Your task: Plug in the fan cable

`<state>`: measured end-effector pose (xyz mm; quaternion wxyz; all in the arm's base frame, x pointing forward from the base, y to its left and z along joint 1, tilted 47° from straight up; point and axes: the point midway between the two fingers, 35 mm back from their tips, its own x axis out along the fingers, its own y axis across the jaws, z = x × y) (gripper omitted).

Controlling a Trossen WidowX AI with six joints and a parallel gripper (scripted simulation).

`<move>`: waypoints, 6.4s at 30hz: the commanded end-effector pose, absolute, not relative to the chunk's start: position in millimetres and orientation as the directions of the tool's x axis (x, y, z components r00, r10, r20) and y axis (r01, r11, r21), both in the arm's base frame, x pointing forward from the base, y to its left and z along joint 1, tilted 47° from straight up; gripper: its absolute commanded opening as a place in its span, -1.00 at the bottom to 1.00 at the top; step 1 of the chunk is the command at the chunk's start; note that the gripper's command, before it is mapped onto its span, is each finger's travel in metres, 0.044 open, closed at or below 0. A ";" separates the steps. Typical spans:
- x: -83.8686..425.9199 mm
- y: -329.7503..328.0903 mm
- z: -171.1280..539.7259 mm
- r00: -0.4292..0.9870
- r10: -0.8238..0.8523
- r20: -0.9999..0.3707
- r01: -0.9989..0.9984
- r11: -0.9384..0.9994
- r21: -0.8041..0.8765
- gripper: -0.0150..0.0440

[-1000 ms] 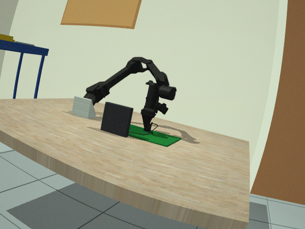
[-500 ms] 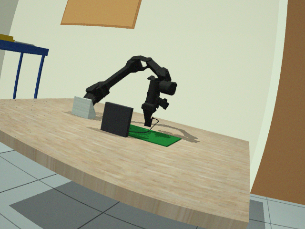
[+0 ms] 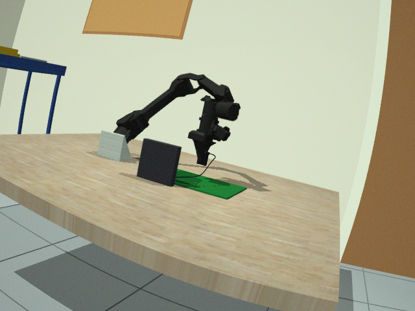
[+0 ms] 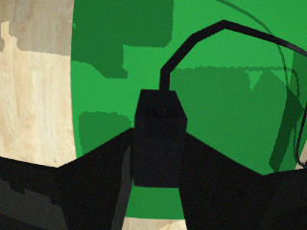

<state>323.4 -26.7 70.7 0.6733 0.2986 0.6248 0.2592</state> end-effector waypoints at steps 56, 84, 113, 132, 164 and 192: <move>266.2 -46.8 43.9 0.080 0.719 -0.691 0.865 -0.394 -0.310 -0.49; 243.2 -49.0 34.2 0.079 0.721 -0.688 0.232 -0.685 -0.691 -0.49; 252.5 -33.8 22.4 0.079 0.722 -0.687 0.228 -0.685 -0.692 -0.49; 250.7 -33.4 22.4 0.079 0.722 -0.687 0.225 -0.685 -0.693 -0.49; 251.8 -28.5 17.7 0.079 0.722 -0.687 0.227 -0.684 -0.693 -0.49; 252.7 -18.7 8.6 0.080 0.722 -0.687 0.226 -0.684 -0.693 -0.49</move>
